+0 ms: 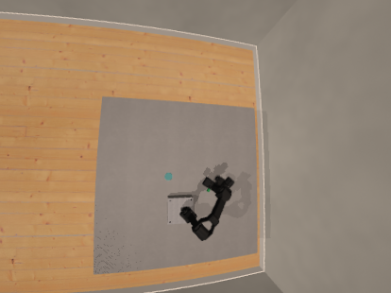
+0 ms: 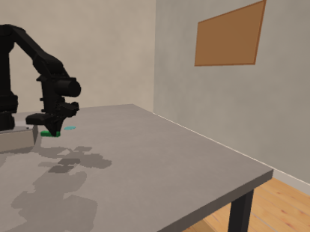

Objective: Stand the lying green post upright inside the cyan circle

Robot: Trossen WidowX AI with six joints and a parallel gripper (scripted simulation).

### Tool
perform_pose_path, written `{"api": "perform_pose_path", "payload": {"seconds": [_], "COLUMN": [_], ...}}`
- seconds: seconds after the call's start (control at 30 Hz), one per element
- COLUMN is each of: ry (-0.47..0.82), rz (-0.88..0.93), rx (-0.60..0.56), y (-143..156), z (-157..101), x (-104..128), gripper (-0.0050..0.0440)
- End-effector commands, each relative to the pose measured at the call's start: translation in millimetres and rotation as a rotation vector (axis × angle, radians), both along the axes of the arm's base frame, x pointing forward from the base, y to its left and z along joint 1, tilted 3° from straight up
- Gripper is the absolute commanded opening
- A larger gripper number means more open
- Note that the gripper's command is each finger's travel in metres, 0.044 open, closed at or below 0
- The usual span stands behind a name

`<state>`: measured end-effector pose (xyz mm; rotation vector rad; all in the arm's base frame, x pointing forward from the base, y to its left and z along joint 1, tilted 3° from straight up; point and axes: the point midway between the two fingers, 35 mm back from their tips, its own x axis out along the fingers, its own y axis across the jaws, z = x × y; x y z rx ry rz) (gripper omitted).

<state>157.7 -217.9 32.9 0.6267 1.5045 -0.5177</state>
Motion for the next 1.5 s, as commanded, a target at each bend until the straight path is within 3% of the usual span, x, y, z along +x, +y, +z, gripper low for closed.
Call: {"api": "perform_pose_path", "payload": {"seconds": [0.0,0.2,0.5,1.47], "ry": [-0.010,-0.010,-0.010,-0.027], "rz": [0.004,0.004,0.007,0.413], "rx": [-0.018,-0.018,-0.018,-0.030], "y": [-2.7,-0.6,0.4,53.7], "z": [19.4,38.8,43.5,52.1], "x": [0.4,-2.1,-2.4,54.9], "gripper": [0.0022,0.0022,0.0022,0.0022]}}
